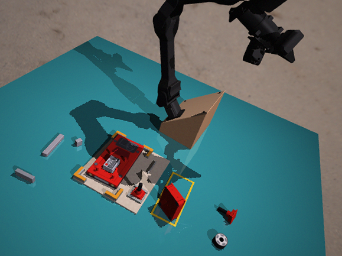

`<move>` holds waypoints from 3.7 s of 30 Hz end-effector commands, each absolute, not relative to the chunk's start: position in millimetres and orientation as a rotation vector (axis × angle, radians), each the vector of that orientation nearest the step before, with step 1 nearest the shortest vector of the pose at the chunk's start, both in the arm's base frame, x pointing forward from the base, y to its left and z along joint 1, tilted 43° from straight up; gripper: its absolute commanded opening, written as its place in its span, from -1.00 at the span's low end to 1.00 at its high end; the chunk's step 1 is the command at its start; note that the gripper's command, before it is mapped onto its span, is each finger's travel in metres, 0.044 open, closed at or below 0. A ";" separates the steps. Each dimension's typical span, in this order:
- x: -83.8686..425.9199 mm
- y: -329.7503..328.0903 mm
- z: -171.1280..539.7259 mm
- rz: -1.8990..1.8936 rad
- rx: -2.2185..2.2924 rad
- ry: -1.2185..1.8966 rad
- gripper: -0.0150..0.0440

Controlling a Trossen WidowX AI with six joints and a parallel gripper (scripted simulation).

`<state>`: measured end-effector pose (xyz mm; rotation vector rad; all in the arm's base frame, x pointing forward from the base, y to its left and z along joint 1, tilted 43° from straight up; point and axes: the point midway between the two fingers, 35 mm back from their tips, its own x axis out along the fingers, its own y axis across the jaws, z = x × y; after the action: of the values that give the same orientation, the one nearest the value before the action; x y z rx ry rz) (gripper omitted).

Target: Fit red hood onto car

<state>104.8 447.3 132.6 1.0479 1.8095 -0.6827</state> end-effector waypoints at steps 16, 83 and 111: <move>256.3 335.6 8.6 -1.358 1.187 1.068 -0.49; 348.6 121.2 -98.3 -1.754 1.055 0.235 -0.49; 366.7 112.2 -91.8 -1.753 1.056 0.235 -0.49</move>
<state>364.0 113.2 -92.7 1.0586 0.2351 -1.7571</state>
